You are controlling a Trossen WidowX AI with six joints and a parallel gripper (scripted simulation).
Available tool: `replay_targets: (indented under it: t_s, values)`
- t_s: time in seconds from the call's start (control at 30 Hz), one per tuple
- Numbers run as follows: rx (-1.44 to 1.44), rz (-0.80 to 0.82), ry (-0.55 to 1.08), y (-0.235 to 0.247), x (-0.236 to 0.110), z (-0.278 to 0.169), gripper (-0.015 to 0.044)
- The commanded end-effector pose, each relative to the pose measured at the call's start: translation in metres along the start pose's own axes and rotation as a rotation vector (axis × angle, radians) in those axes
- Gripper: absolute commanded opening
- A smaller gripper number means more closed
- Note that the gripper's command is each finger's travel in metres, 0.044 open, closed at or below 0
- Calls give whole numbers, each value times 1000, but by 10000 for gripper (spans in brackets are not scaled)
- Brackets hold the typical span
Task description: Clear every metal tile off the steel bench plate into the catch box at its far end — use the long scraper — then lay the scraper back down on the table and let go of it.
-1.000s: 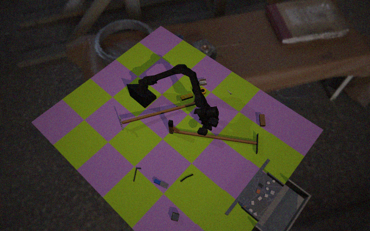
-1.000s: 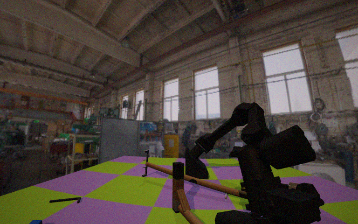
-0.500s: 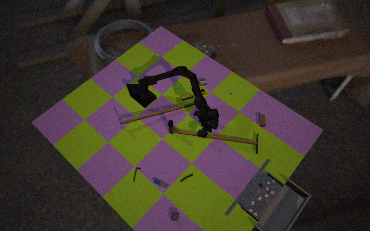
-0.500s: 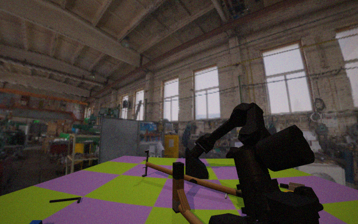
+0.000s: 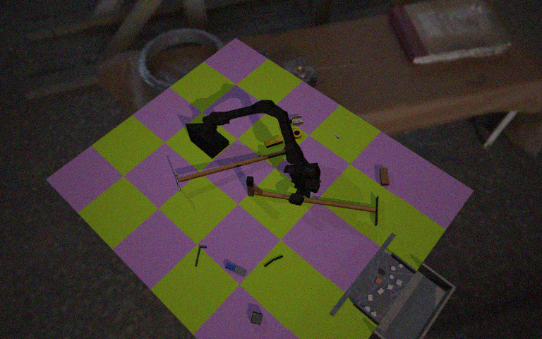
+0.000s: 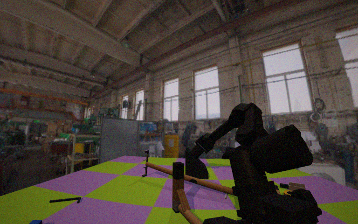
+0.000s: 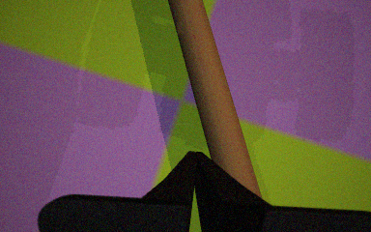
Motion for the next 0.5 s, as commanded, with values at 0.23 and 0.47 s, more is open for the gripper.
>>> replay_targets:
  t_s: [0.23, 0.47]
  values:
    - [-2, 4, 6, -11, 3, 1, 0]
    - [-2, 4, 6, -18, 4, 2, 0]
Point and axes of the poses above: the point midway between the two fingers, 35 mm back from their tips, its own x axis out along the fingers, its own y axis across the jaws, z = x × y, the point moved 4 cm from there along -x, back along the fingers, and after that the axes turned 5 degrees about -x, right-handed, at the moved point
